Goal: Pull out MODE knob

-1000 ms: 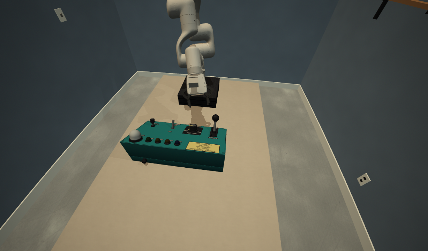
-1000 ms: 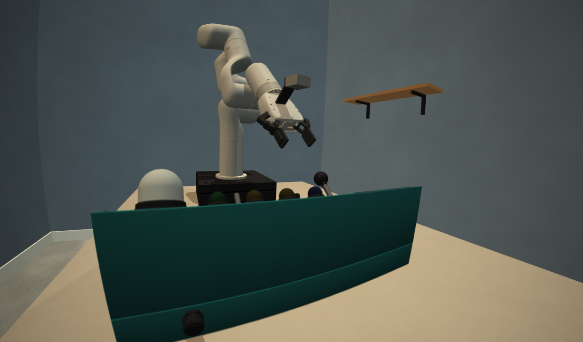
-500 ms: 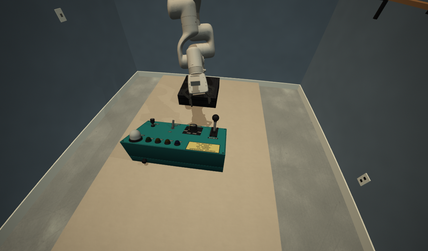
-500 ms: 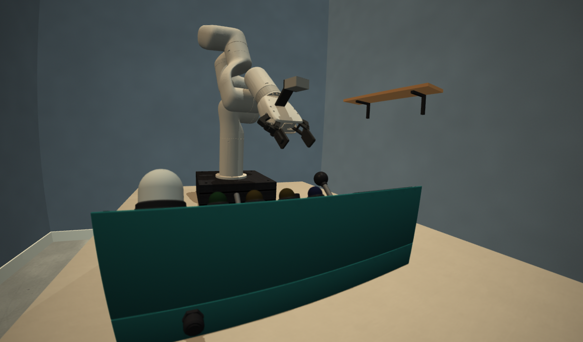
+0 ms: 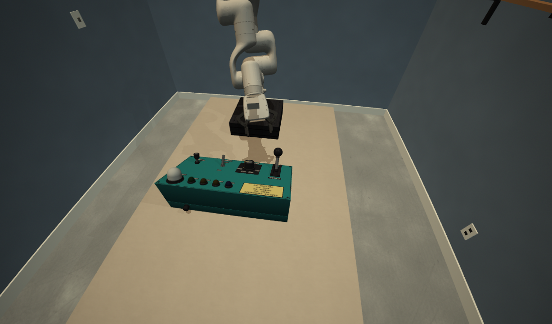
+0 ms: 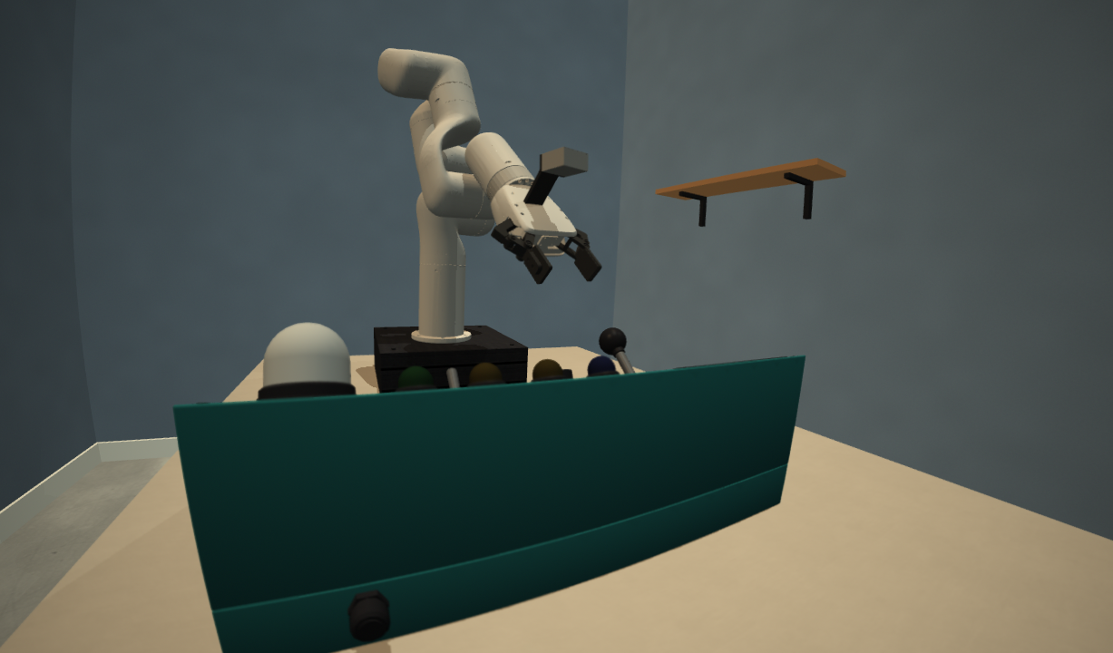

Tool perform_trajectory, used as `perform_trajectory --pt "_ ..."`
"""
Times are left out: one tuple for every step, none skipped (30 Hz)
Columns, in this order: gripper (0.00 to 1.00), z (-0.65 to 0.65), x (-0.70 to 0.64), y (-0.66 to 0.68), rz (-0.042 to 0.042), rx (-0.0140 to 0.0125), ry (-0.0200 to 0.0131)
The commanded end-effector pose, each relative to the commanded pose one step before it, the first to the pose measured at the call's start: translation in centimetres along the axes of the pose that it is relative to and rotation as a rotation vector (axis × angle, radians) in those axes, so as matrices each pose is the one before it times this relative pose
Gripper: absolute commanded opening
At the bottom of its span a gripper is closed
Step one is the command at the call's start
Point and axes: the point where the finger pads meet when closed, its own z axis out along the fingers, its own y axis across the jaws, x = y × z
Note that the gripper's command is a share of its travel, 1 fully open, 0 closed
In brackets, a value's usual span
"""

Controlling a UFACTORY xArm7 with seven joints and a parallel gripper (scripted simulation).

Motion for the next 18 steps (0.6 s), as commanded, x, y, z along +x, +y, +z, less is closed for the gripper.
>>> perform_trajectory --pt "1.0 -0.052 0.162 -0.022 -0.00094 -0.00001 0.00621" --pt "1.0 0.0 0.0 0.0 0.0 0.0 0.0" --pt "1.0 0.0 0.0 0.0 0.0 0.0 0.0" --pt "1.0 -0.158 -0.145 -0.183 -0.00354 0.00221 0.01025" --pt "1.0 0.0 0.0 0.0 0.0 0.0 0.0" --pt "1.0 0.0 0.0 0.0 0.0 0.0 0.0" --pt "1.0 0.0 0.0 0.0 0.0 0.0 0.0" --pt "1.0 0.0 0.0 0.0 0.0 0.0 0.0" --pt "1.0 0.0 0.0 0.0 0.0 0.0 0.0" --pt "1.0 0.0 0.0 0.0 0.0 0.0 0.0" --pt "1.0 0.0 0.0 0.0 0.0 0.0 0.0" --pt "1.0 -0.141 -0.122 -0.154 -0.00297 0.00185 0.00865" --pt "1.0 -0.121 -0.1 -0.126 -0.00244 0.00152 0.00714" --pt "1.0 0.0 0.0 0.0 0.0 0.0 0.0" --pt "1.0 0.0 0.0 0.0 0.0 0.0 0.0" --pt "1.0 0.0 0.0 0.0 0.0 0.0 0.0" --pt "1.0 0.0 0.0 0.0 0.0 0.0 0.0" --pt "1.0 0.0 0.0 0.0 0.0 0.0 0.0"
